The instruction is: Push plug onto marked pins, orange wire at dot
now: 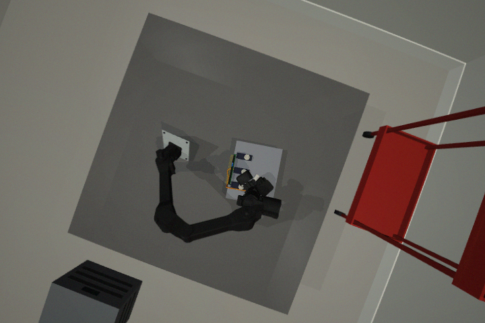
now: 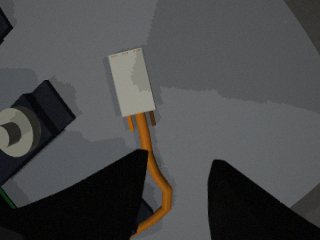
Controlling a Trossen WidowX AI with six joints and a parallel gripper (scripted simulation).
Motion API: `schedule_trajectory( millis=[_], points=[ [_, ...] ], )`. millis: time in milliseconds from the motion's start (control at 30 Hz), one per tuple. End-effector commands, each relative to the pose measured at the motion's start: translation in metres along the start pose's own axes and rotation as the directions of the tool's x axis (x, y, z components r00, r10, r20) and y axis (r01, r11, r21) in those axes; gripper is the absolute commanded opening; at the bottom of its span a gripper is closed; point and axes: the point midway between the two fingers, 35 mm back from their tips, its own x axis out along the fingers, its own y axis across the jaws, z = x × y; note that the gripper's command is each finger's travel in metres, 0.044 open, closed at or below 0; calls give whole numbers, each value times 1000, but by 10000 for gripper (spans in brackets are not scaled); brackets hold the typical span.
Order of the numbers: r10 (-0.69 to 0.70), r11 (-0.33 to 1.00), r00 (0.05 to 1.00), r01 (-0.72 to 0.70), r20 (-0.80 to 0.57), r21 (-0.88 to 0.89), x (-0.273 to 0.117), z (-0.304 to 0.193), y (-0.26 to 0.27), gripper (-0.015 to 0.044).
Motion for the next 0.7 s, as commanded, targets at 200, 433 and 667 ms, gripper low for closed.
schedule_trajectory(
  millis=[200, 433, 667],
  points=[
    [12, 960, 987, -56, -159, -275, 16, 18, 19, 115],
    [10, 936, 980, -80, -201, -343, 22, 22, 25, 115],
    [9, 936, 979, -79, -202, -343, 45, 17, 25, 115]
  ],
)
